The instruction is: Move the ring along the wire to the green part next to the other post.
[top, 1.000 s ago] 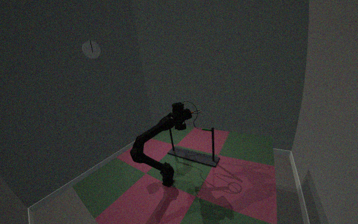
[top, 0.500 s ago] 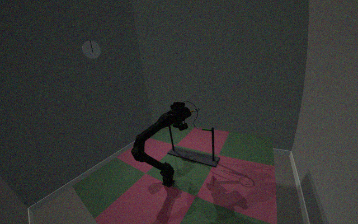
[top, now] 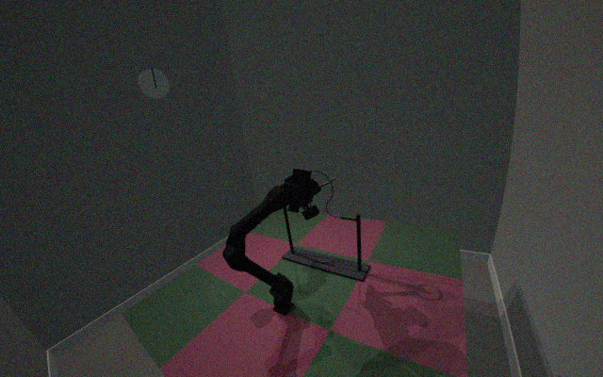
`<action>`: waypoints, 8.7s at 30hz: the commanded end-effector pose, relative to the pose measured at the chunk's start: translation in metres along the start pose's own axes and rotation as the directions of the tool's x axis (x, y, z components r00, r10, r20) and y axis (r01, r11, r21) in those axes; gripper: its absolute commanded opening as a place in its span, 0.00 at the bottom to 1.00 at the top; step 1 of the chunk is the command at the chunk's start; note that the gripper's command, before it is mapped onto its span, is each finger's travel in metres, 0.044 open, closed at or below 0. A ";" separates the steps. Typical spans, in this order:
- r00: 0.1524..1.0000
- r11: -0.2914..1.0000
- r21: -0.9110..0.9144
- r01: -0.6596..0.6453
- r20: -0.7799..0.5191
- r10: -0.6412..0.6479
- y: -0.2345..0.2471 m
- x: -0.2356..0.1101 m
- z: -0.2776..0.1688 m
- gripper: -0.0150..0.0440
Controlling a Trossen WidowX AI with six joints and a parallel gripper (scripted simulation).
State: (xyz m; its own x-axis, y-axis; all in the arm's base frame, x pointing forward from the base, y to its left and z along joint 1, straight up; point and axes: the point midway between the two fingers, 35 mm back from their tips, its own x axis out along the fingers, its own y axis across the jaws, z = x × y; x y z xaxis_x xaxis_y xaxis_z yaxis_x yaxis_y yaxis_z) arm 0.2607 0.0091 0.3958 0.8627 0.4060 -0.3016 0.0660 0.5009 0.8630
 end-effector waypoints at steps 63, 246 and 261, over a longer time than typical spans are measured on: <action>0.896 0.648 -0.623 0.437 0.236 -0.376 -0.024 -0.004 0.010 0.00; 0.481 -0.981 0.135 0.137 0.857 0.185 -0.001 -0.034 0.058 0.00; 0.484 -0.971 0.225 0.083 0.843 0.237 0.000 -0.034 0.058 0.00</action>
State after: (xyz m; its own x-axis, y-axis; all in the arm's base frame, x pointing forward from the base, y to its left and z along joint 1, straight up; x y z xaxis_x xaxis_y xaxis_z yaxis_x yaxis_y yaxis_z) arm 0.2602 -0.0491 0.4306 0.8549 -0.3364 0.3949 0.1210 -0.6110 -0.7824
